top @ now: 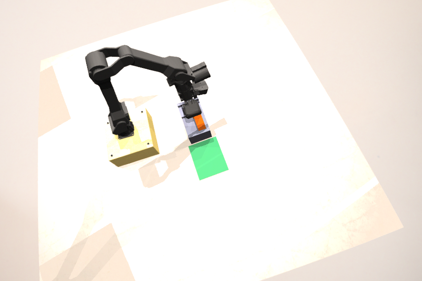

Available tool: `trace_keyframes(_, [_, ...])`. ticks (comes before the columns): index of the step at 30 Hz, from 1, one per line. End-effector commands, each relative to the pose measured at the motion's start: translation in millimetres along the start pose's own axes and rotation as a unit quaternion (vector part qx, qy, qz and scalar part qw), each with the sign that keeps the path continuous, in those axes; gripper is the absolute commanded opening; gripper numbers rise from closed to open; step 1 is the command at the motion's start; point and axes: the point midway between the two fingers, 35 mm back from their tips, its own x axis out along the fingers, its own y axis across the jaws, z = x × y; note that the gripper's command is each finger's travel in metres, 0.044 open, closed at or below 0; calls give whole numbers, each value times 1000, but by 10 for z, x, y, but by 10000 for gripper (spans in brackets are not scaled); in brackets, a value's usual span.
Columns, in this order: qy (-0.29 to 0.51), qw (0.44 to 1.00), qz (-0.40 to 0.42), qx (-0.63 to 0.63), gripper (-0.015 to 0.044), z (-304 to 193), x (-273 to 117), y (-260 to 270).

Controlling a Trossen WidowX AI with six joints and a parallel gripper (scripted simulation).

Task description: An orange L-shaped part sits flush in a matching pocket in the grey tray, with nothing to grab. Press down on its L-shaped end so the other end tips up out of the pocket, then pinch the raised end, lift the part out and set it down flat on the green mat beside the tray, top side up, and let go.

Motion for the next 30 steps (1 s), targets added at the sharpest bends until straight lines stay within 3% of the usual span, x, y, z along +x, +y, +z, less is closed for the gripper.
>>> trace_keyframes(1, [4,1000,-3,2,180,-16,93,-12])
trace_keyframes(30, [4,1000,-2,2,180,-18,15,111])
